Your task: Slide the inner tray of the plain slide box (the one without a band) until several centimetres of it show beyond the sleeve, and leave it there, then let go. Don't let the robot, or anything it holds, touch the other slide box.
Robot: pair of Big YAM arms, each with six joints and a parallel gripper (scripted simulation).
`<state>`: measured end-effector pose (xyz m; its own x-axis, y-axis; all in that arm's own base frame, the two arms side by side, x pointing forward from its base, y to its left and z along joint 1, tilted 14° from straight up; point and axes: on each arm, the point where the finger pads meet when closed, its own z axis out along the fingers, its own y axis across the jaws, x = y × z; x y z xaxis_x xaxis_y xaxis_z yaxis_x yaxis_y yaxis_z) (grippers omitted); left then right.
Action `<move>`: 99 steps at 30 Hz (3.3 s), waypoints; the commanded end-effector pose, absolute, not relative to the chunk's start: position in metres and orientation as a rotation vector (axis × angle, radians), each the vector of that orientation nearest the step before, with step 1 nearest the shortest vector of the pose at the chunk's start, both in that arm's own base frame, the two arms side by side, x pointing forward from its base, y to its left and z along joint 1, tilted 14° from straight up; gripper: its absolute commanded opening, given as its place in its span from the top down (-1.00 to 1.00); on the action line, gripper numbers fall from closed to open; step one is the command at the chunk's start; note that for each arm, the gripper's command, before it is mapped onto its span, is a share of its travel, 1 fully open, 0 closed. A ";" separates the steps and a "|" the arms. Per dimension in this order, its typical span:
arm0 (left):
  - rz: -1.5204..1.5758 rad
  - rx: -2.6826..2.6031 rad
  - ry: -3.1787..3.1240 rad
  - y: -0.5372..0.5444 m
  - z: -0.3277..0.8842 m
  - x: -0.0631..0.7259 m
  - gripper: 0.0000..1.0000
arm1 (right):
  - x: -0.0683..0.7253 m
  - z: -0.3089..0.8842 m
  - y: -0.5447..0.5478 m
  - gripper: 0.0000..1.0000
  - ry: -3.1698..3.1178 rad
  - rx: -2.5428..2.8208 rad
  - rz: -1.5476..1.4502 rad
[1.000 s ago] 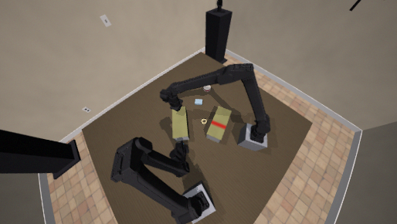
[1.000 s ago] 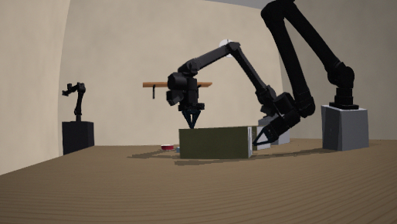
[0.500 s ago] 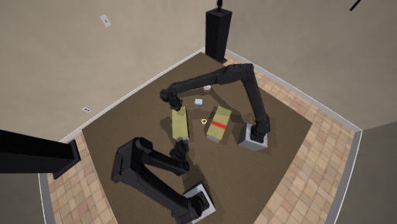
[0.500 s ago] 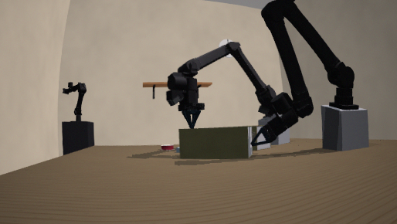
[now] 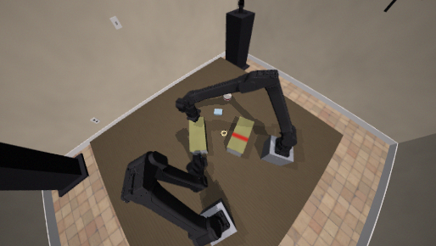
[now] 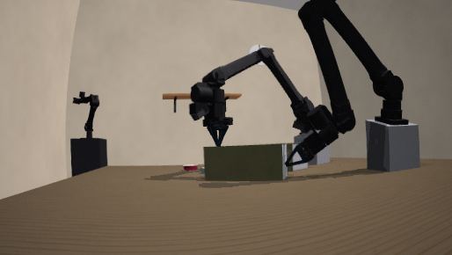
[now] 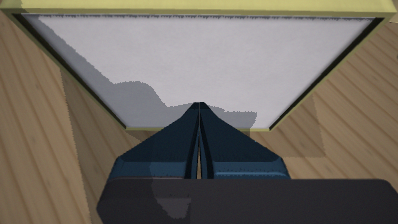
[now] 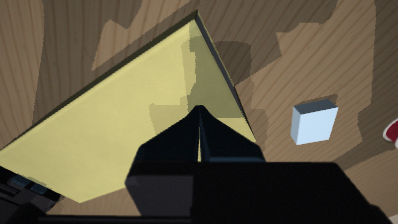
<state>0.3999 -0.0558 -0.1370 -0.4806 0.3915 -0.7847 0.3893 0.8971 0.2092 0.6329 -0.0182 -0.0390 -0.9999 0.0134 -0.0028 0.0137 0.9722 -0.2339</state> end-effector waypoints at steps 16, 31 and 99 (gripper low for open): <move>-0.016 0.560 2.090 -0.074 -0.127 0.438 1.00 | 0.609 -0.098 -0.039 1.00 3.241 0.055 -0.389; -0.016 0.564 2.091 -0.078 -0.126 0.447 1.00 | 0.610 -0.099 -0.039 1.00 3.240 0.056 -0.389; 0.020 0.568 2.019 -0.052 -0.078 0.382 1.00 | 0.615 -0.099 -0.040 1.00 3.239 0.056 -0.389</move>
